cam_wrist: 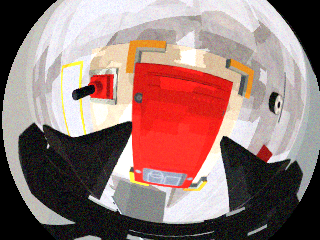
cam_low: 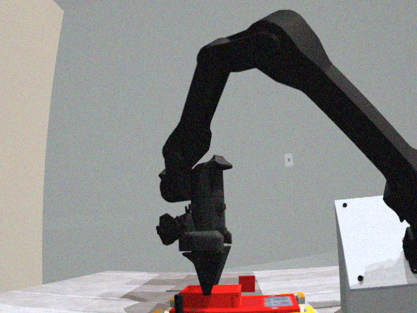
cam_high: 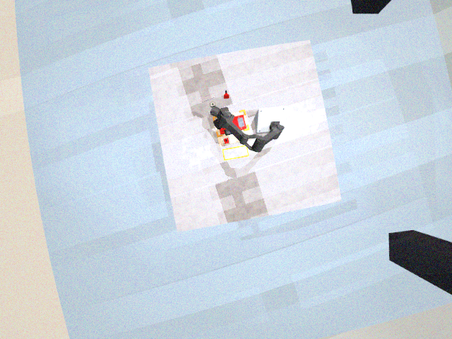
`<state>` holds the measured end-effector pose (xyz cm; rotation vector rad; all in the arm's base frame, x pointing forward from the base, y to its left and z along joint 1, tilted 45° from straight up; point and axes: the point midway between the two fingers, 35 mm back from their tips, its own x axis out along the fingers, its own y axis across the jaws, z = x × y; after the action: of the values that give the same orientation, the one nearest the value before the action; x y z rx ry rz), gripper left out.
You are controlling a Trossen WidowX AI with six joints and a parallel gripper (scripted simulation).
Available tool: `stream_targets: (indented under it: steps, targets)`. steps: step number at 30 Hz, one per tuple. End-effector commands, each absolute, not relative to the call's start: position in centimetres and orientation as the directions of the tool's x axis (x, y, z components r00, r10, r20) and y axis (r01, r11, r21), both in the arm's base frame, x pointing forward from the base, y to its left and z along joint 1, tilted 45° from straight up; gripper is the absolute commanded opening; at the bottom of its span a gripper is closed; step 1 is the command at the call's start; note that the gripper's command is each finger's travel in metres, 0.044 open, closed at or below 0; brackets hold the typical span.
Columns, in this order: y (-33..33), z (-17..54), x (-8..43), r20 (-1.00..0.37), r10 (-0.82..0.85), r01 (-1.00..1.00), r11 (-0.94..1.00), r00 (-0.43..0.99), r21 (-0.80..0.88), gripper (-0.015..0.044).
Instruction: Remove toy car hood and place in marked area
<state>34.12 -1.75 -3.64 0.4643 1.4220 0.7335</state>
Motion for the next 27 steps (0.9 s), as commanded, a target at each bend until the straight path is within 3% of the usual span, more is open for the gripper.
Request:
stream_targets:
  steps: [1, 27]
  targets:
    - [-1.47, -3.82, 34.05, -0.712, 0.702, -0.172, 0.7, -0.012, 0.693, 0.044]
    - [-0.56, -4.71, 34.03, -0.712, 0.703, -0.172, 0.7, -0.012, 0.694, 0.044]
